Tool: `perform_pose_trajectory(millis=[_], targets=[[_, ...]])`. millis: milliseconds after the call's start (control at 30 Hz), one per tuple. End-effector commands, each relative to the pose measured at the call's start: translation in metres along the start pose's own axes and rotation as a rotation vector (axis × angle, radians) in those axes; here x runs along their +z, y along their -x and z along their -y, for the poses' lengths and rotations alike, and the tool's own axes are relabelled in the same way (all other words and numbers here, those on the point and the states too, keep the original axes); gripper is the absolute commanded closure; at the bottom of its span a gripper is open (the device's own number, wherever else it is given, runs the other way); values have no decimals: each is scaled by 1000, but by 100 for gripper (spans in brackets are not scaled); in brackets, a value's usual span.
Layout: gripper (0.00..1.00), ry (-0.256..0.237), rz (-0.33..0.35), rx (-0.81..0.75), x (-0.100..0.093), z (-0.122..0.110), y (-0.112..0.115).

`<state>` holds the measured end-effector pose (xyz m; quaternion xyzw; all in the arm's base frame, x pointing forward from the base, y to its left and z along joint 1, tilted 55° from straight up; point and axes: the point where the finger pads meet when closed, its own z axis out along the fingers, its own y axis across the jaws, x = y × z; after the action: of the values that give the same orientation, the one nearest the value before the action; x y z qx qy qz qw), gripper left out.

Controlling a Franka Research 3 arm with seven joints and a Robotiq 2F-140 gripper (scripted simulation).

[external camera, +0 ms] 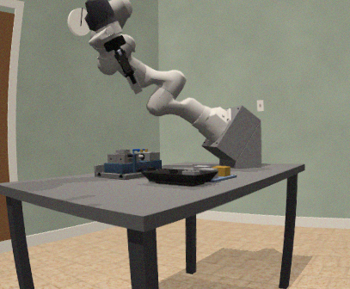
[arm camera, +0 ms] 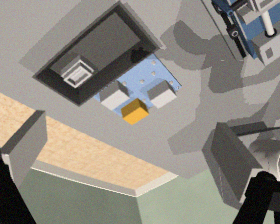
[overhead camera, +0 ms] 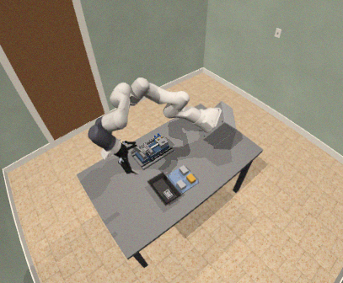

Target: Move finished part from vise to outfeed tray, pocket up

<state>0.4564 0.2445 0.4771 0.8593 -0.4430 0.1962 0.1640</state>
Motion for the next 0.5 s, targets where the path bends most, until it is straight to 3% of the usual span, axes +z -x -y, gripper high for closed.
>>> perform_pose_trajectory(millis=[0,467], targets=[[0,-13,-16,-166,0,-8,-8],[0,-14,-56,-339,1,-35,-27]])
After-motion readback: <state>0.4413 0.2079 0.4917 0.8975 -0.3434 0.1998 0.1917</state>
